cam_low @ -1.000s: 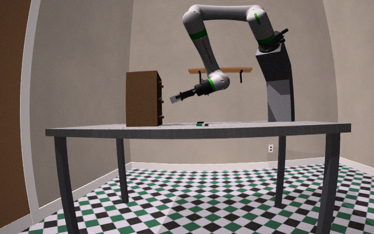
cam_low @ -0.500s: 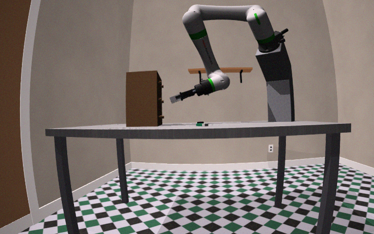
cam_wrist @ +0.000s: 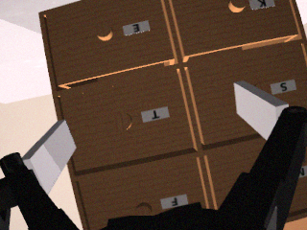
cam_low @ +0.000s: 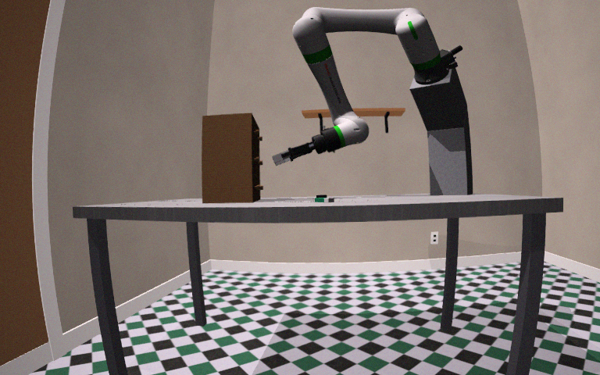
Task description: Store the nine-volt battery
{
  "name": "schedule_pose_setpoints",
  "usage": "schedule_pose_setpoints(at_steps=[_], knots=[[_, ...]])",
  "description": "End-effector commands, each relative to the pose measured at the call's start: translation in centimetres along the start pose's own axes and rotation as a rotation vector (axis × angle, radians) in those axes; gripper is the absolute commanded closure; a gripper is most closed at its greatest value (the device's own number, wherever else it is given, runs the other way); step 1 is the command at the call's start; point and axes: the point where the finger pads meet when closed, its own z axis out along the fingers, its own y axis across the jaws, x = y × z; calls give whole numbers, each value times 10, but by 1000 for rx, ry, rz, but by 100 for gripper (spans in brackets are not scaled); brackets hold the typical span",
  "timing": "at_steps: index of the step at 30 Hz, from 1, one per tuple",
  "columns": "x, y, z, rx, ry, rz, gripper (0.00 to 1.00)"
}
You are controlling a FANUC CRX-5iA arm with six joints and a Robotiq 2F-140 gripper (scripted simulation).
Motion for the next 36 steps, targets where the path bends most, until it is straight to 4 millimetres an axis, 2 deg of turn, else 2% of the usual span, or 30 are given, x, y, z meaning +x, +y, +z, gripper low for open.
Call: schedule_pose_setpoints(at_steps=[1, 26, 36], knots=[[-1, 0, 0, 0, 0, 0, 0], [-7, 0, -5, 0, 28, 0, 0], [-14, 0, -20, 0, 170, 0, 0]])
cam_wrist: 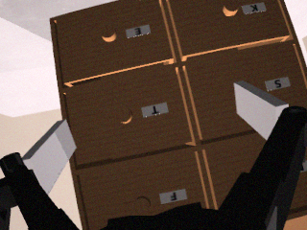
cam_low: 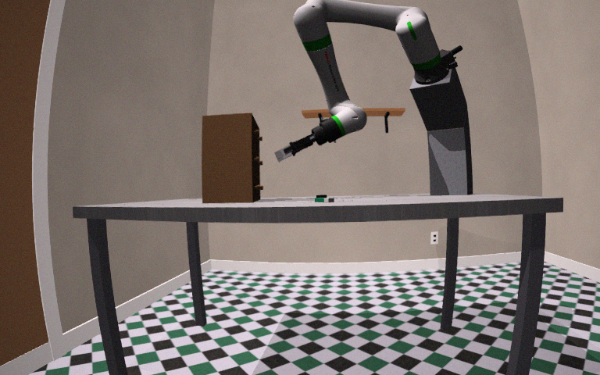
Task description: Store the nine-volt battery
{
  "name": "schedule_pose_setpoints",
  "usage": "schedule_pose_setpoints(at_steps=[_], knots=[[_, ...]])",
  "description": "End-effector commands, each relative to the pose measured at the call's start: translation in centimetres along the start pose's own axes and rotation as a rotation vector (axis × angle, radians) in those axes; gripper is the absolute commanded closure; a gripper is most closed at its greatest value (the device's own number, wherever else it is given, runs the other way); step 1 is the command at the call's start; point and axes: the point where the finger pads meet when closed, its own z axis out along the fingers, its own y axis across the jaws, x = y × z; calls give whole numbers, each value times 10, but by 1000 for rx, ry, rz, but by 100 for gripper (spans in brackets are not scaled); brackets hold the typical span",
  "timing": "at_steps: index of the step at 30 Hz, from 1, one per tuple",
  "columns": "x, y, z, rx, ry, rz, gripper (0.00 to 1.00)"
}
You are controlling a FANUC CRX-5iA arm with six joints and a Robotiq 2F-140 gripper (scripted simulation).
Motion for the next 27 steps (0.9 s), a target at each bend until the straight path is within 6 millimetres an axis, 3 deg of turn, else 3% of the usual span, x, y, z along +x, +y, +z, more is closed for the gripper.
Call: schedule_pose_setpoints(at_steps=[1, 27], knots=[[-3, 0, -8, -1, 77, 1, 0], [-24, 0, -74, -2, 674, 1, 0]])
